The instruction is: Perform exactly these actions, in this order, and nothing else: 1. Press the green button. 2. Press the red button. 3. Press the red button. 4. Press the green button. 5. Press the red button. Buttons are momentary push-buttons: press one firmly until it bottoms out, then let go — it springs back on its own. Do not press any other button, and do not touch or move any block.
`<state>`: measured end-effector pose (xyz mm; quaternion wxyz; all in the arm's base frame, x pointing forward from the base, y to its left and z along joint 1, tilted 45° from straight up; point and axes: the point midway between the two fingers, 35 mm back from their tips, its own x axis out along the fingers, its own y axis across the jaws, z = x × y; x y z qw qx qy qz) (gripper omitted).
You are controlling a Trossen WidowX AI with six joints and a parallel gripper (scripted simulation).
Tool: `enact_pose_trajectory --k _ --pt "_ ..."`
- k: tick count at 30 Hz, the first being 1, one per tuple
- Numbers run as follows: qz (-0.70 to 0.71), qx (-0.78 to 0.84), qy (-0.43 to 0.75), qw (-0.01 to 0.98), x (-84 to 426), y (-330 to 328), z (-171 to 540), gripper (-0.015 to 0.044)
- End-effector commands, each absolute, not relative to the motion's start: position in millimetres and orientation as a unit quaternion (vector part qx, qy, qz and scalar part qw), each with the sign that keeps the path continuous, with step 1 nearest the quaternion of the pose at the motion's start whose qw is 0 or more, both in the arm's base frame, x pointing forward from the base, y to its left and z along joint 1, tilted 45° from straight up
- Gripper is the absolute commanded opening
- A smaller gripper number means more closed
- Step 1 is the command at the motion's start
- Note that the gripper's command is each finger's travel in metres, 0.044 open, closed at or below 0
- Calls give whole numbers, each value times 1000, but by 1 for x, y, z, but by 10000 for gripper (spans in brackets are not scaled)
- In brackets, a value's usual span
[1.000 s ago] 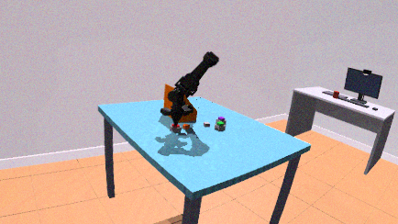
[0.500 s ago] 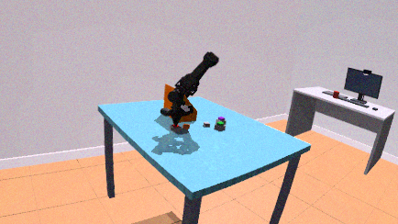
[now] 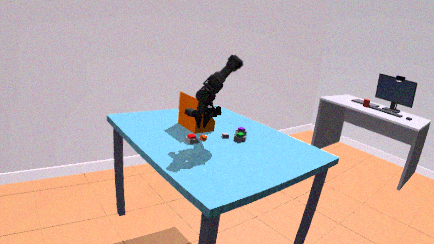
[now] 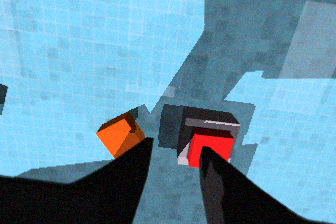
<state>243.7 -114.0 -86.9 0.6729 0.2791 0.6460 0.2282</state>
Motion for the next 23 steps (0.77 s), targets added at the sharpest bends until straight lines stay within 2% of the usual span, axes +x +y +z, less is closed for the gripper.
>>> enact_pose_trajectory --k 1,8,16,23 --pt "223 268 646 679 275 -86 -35 230" --pt "221 268 642 684 296 -7 67 400" --pt "249 284 635 674 251 89 171 400" --pt "252 286 635 672 245 96 179 400"
